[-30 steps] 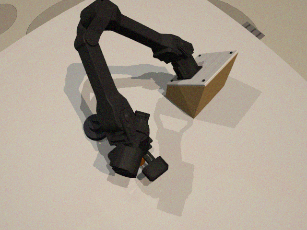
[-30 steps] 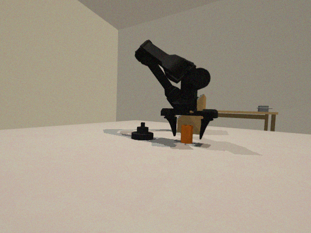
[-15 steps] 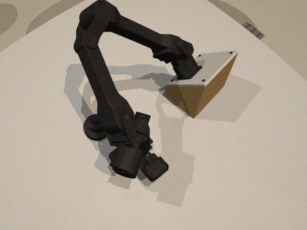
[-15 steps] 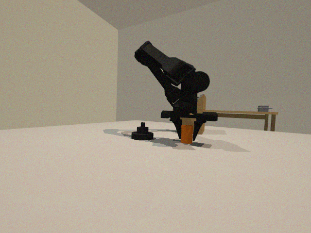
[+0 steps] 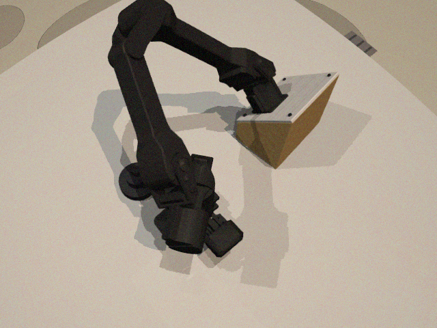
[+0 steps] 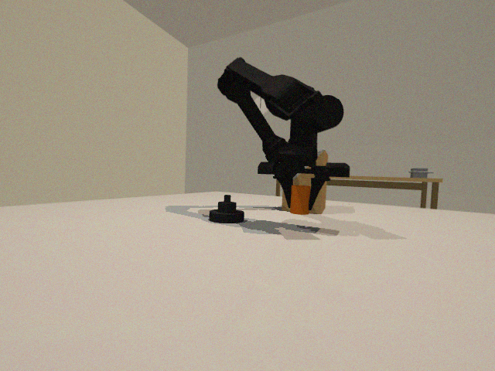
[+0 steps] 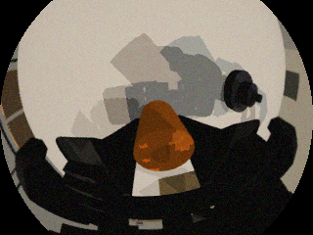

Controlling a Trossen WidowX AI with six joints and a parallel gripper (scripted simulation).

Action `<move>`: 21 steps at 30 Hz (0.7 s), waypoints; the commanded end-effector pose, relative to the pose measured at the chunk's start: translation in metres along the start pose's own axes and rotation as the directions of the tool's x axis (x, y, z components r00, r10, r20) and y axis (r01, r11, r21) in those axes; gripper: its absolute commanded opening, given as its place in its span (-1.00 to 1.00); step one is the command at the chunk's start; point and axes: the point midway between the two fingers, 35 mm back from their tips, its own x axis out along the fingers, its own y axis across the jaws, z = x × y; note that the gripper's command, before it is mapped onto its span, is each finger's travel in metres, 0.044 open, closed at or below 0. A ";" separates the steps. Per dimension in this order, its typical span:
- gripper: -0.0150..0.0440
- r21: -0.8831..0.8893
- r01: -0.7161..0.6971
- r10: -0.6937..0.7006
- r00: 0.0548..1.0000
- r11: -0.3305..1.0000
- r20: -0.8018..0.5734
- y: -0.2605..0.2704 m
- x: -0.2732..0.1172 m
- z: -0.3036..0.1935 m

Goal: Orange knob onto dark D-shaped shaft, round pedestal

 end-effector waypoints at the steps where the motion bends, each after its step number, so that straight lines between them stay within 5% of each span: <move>1: -0.49 0.011 -0.015 0.015 1.000 1.000 0.010 0.003 -0.028 0.004; 12: -0.49 0.013 -0.007 0.007 1.000 1.000 0.008 0.001 -0.107 -0.006; 21: -0.49 0.010 -0.016 0.016 1.000 1.000 0.007 -0.014 -0.104 0.001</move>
